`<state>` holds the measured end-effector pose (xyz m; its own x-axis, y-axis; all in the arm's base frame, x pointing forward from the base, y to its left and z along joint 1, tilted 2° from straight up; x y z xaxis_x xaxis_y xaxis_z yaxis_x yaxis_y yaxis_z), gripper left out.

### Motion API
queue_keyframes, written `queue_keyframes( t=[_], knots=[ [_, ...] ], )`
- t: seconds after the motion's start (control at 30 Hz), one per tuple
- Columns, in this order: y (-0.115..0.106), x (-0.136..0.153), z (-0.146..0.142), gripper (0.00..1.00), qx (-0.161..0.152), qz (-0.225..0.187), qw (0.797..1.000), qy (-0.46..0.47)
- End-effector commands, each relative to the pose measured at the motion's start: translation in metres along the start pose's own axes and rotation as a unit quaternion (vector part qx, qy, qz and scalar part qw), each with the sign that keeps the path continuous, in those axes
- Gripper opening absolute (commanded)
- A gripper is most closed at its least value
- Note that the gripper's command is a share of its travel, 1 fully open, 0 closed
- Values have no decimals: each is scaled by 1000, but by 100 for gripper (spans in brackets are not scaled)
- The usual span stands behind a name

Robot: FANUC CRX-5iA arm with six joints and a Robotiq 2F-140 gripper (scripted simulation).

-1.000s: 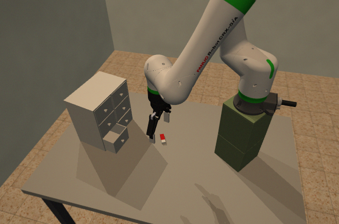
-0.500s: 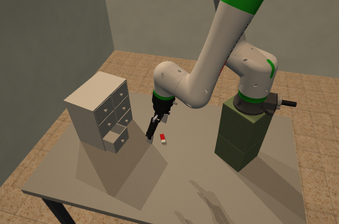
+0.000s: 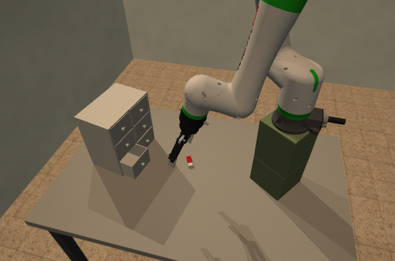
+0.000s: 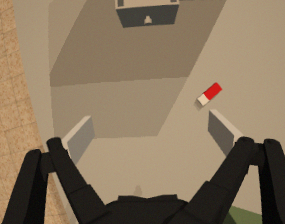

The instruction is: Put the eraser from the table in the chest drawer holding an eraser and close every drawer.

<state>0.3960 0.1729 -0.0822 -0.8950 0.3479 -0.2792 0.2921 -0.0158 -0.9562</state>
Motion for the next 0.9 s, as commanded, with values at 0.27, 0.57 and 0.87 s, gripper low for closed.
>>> queue_keyframes(
  t=[0.27, 0.57, 0.87],
  knots=[
    [39, 1, 5, 100, -27, 125, 992, 1],
    [39, 1, 5, 100, -27, 125, 992, 1],
    [79, -6, 3, 100, -61, 287, 956, 1]
  ],
)
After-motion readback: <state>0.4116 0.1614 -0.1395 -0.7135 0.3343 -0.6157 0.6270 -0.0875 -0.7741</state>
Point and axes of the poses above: the point where the finger pads meet when closed, its own y axis out along the fingers, its own z axis across the jaws, x = y × z, the point moved 4 cm from there along -y, back along the fingers, and after that the axes turned 12 degrees about y, right-handed, at the moved point
